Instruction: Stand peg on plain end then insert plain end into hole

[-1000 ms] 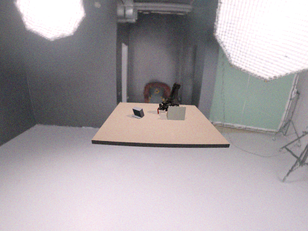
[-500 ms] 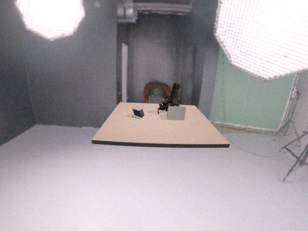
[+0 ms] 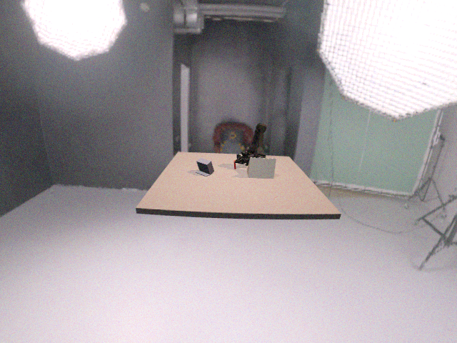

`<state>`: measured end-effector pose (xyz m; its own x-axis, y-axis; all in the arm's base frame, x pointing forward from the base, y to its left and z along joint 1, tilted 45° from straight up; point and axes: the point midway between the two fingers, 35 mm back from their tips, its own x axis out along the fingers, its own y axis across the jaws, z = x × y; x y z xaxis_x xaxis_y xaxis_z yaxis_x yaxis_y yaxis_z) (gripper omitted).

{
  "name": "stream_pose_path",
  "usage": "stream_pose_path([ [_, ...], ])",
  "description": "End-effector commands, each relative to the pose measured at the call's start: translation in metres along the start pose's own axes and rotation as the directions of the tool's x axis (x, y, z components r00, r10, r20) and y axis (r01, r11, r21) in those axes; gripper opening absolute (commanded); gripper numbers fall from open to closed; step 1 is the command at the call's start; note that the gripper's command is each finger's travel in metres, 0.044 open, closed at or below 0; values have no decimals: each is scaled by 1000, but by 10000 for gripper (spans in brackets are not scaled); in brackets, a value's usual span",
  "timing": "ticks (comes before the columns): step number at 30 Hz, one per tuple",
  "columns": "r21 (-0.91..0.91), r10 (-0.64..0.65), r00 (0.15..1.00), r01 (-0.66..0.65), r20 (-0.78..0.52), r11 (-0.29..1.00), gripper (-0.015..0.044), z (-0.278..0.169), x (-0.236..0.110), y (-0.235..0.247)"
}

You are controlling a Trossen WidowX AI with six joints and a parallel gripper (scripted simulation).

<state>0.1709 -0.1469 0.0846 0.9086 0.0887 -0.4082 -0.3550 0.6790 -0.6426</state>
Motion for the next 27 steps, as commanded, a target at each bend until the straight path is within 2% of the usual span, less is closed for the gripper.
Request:
stream_pose_path([
  [1,0,0,1000,0,-1,1000,49,-2,-1,0],
  [18,-6,-4,999,5,34,1000,49,-4,-3,1],
  [19,-7,-5,999,5,37,1000,56,-2,-2,1],
  [22,-8,-5,999,6,39,1000,130,-1,-2,1],
  [27,-8,-5,999,6,39,1000,130,-1,-2,1],
])
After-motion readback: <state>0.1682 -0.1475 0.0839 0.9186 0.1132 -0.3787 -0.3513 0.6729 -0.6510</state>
